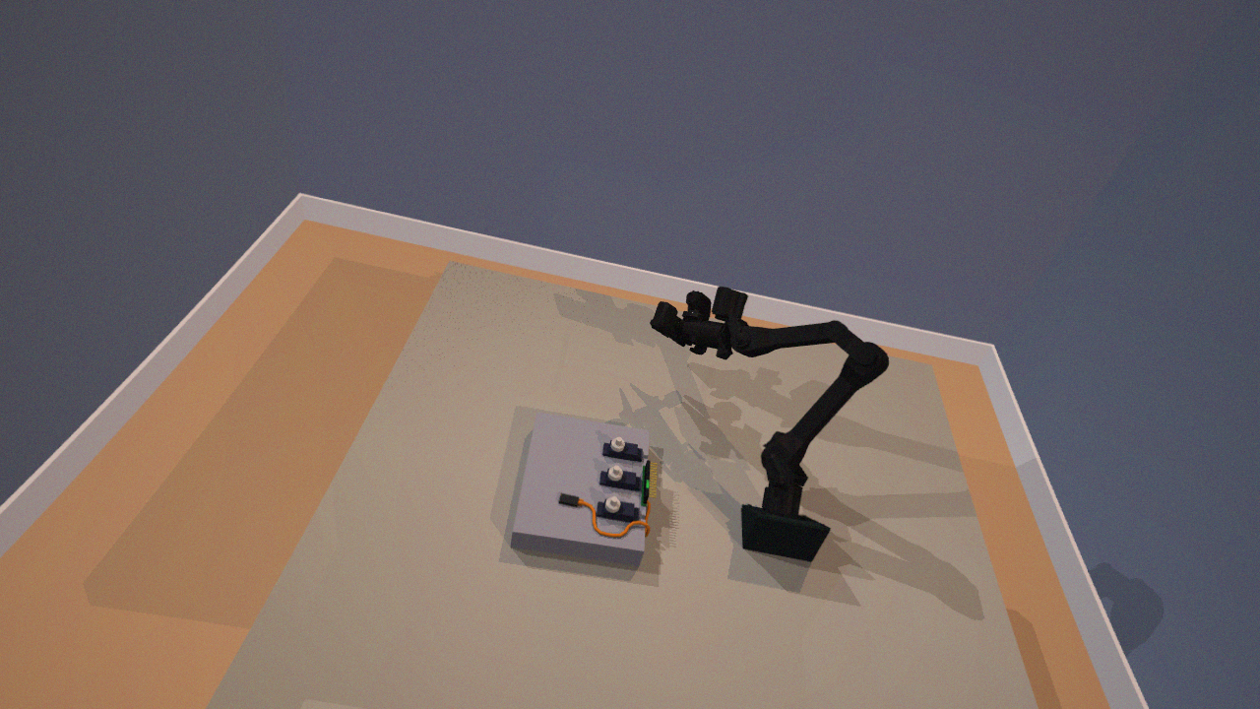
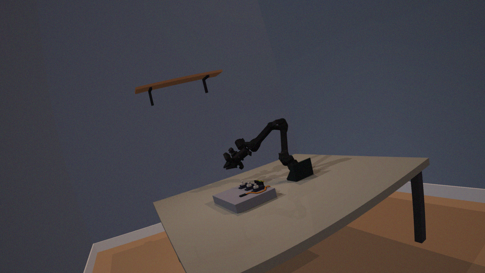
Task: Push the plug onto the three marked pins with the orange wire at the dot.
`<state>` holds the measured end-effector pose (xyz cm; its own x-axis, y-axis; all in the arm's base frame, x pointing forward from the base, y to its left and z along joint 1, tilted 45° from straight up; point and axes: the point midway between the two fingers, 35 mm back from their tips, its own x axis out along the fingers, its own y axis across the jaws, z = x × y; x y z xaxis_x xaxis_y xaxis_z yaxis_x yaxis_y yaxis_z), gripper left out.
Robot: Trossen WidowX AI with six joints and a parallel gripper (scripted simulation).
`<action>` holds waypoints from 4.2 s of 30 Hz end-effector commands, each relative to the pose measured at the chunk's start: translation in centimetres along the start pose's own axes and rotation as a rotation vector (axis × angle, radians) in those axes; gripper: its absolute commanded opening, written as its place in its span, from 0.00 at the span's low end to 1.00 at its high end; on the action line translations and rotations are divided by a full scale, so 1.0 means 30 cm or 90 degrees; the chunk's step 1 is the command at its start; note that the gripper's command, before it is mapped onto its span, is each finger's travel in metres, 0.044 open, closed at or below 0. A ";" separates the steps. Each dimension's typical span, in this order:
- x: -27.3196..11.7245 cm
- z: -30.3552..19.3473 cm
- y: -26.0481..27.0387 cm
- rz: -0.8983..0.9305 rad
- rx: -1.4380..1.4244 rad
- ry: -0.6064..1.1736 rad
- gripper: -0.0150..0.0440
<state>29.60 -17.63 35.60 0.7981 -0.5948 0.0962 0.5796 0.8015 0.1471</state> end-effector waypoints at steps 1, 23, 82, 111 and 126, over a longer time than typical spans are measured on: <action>-0.054 -0.045 0.138 0.100 -0.017 0.021 0.45; -0.243 -0.250 0.580 0.383 -0.067 0.195 0.45; -0.497 -1.255 0.890 -0.035 -0.760 0.766 0.45; -0.450 -1.326 0.826 -0.035 -0.761 0.765 0.26; -0.514 -1.227 0.919 -0.034 -0.760 0.766 0.25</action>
<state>39.48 14.76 0.97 0.1137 -0.6946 -0.7103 -0.0523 0.7098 -0.7025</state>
